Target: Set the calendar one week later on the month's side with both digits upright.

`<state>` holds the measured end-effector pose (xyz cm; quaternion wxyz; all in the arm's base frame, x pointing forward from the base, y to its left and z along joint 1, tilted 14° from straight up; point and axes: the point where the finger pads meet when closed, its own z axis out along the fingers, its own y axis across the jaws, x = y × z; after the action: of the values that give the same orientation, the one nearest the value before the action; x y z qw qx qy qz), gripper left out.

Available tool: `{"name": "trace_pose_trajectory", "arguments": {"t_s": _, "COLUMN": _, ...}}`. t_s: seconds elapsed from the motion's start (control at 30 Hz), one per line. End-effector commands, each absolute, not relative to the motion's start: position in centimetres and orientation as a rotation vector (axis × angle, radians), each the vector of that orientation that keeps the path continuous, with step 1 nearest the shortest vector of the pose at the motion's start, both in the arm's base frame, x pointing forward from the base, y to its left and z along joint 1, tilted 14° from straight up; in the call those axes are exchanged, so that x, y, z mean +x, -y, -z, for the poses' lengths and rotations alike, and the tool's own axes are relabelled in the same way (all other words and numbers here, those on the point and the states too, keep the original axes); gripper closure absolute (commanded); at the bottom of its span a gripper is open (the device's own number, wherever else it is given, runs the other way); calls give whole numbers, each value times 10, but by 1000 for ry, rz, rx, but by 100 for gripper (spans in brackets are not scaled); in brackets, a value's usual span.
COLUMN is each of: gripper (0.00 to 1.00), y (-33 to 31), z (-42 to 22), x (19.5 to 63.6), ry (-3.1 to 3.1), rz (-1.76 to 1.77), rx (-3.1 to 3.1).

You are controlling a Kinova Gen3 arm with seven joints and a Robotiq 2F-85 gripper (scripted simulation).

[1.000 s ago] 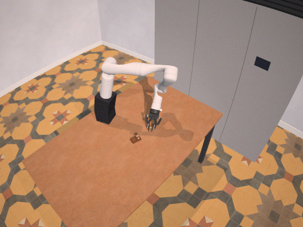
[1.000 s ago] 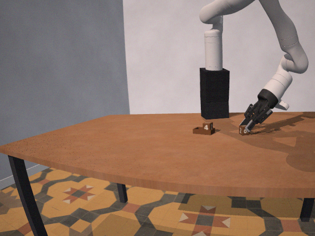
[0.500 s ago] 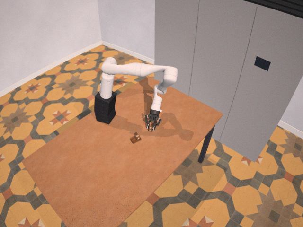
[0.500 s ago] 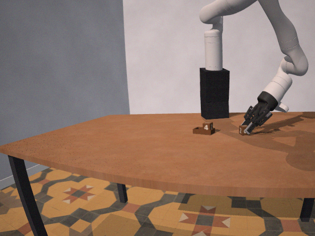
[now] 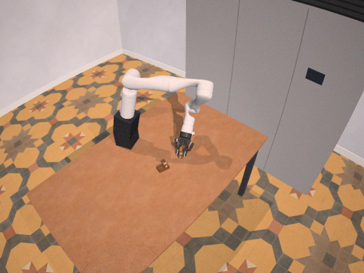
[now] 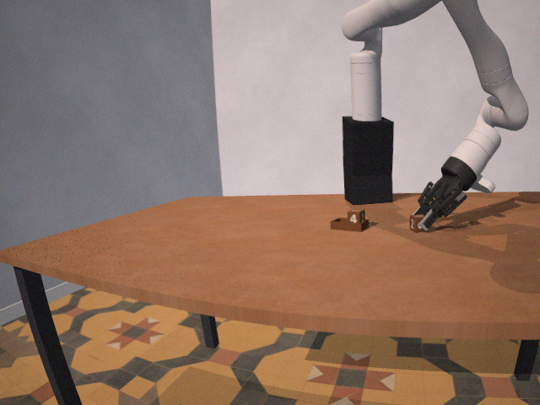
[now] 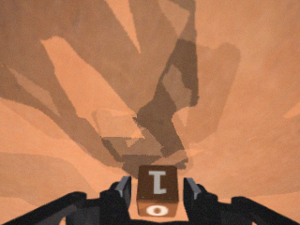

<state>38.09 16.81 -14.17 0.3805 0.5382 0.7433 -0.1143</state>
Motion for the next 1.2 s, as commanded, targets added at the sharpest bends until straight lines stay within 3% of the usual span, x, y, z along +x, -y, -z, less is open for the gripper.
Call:
{"name": "trace_pose_trajectory", "arguments": {"t_s": 0.0, "gripper": 54, "y": -168, "z": 141, "x": 381, "ry": -1897, "rz": 290, "rx": 1374}}
{"name": "trace_pose_trajectory", "arguments": {"t_s": 0.67, "gripper": 54, "y": -168, "z": 141, "x": 381, "ry": -1897, "rz": 290, "rx": 1374}}
{"name": "trace_pose_trajectory", "arguments": {"t_s": 0.7, "gripper": 74, "y": -168, "z": 141, "x": 381, "ry": -1897, "rz": 290, "rx": 1374}}
{"name": "trace_pose_trajectory", "arguments": {"t_s": 1.17, "gripper": 74, "y": -168, "z": 141, "x": 381, "ry": -1897, "rz": 290, "rx": 1374}}
